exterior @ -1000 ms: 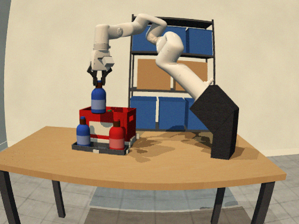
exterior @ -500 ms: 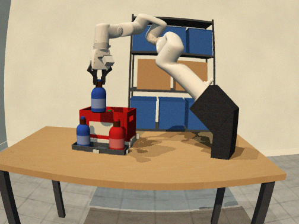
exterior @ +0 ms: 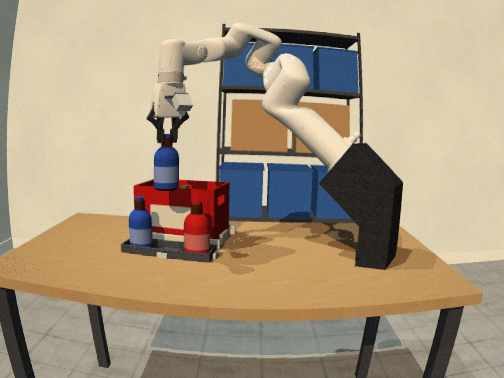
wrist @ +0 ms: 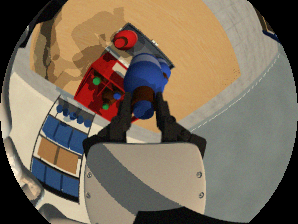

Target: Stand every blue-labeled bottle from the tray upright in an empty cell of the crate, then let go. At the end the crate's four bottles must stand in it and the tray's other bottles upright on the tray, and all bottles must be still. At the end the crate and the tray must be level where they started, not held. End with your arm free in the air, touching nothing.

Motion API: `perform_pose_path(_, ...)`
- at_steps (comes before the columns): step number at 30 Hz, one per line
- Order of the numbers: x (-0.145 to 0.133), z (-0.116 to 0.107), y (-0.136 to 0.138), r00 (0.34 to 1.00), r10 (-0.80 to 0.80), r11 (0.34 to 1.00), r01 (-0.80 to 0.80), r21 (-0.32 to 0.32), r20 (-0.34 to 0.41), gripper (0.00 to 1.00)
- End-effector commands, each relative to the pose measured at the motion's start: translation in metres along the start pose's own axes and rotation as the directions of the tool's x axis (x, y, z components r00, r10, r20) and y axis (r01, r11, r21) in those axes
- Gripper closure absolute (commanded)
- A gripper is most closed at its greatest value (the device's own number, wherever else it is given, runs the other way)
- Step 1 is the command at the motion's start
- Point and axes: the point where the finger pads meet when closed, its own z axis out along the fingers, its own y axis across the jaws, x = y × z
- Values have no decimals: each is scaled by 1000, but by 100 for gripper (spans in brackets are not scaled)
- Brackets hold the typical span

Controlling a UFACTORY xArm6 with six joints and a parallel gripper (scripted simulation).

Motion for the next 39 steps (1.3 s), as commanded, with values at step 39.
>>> perform_pose_path(39,-17,-1,-34,1000,2,1000,-2,-3,0,100)
